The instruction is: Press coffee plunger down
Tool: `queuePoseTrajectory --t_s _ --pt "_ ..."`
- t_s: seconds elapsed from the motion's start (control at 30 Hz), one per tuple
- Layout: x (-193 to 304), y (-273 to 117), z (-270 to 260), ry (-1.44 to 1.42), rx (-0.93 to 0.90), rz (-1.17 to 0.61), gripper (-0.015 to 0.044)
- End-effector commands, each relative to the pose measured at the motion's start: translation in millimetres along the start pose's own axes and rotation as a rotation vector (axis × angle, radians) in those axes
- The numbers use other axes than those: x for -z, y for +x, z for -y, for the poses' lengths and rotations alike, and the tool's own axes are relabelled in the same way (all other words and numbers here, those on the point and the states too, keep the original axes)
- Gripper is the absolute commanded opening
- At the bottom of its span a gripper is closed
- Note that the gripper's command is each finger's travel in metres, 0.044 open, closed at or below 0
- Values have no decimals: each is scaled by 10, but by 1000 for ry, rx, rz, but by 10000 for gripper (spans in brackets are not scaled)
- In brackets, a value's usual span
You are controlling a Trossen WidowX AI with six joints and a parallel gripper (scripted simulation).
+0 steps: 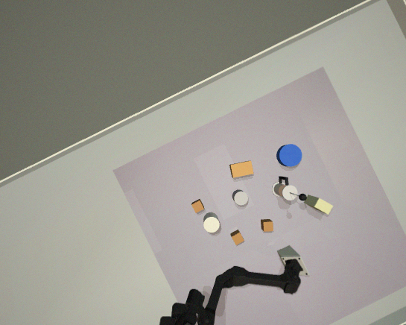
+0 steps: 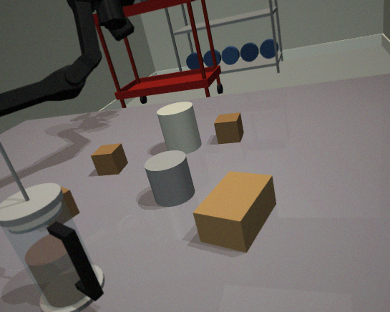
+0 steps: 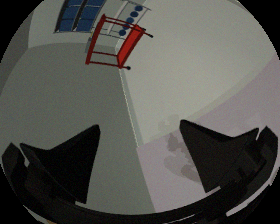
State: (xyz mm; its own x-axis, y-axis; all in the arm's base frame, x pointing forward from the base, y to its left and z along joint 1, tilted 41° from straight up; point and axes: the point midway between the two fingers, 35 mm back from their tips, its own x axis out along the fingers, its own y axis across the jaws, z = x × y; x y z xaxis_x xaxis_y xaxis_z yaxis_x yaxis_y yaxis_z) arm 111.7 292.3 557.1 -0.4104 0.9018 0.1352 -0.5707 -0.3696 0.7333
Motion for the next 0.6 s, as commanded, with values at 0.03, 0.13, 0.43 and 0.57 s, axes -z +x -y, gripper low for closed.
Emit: queuePoseTrajectory --t_s 0.03,0.13,0.43,0.57 --pt "-1 4 -37 -19 -5 8 440" --pt "5 10 -162 -32 -22 30 440" --pt "69 -4 -851 -69 -144 153 440" --pt "113 -14 -1022 -117 -189 178 440"
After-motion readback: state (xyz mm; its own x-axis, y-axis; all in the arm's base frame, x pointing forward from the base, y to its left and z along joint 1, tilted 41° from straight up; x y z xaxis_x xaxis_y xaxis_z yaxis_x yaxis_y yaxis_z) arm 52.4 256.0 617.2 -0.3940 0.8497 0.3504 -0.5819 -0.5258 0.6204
